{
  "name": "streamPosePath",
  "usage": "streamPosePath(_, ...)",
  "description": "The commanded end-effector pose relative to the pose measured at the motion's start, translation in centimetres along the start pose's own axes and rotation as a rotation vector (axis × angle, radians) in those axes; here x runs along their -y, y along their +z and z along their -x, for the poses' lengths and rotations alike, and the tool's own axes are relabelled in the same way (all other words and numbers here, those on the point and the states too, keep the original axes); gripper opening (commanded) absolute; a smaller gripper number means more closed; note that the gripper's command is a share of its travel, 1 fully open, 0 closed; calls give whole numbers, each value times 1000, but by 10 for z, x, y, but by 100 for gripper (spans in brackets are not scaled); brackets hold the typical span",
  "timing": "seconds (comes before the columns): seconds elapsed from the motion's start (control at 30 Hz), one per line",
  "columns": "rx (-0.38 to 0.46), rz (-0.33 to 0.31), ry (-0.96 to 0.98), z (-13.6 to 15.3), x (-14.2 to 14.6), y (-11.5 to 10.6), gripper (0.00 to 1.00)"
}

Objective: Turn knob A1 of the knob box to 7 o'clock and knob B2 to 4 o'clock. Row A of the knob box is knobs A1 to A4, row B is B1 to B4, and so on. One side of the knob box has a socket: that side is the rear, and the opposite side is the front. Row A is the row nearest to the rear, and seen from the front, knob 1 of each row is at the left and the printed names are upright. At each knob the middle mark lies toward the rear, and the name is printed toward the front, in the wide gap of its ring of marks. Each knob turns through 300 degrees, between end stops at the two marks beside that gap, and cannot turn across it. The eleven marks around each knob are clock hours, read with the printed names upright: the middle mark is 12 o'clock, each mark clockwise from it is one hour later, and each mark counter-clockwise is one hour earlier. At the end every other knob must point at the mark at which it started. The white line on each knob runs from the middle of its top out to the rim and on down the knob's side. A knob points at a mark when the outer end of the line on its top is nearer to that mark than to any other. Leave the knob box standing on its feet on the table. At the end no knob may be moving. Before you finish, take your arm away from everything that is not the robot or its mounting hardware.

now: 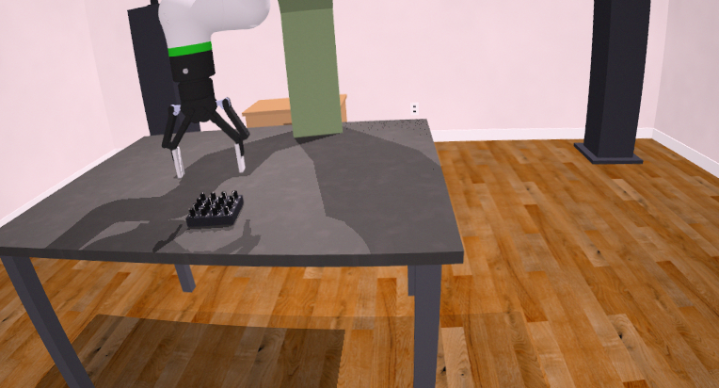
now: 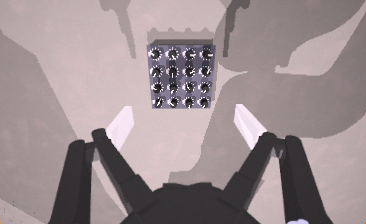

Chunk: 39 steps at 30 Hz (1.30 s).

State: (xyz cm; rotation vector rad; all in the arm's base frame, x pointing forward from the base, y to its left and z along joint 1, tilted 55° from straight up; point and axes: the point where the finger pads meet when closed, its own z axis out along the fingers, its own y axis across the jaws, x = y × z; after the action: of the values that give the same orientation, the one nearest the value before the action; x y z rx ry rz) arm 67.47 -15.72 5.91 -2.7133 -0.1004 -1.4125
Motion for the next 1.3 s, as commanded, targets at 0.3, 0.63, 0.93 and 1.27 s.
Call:
streamPosePath(0.3, 0, 0, 0, 0, 0, 0, 100)
streamPosePath(0.63, 0, 0, 0, 0, 0, 0, 100)
streamPosePath(0.93, 0, 0, 0, 2, 0, 0, 100)
streamPosePath(1.27, 0, 0, 0, 11, 0, 0, 100)
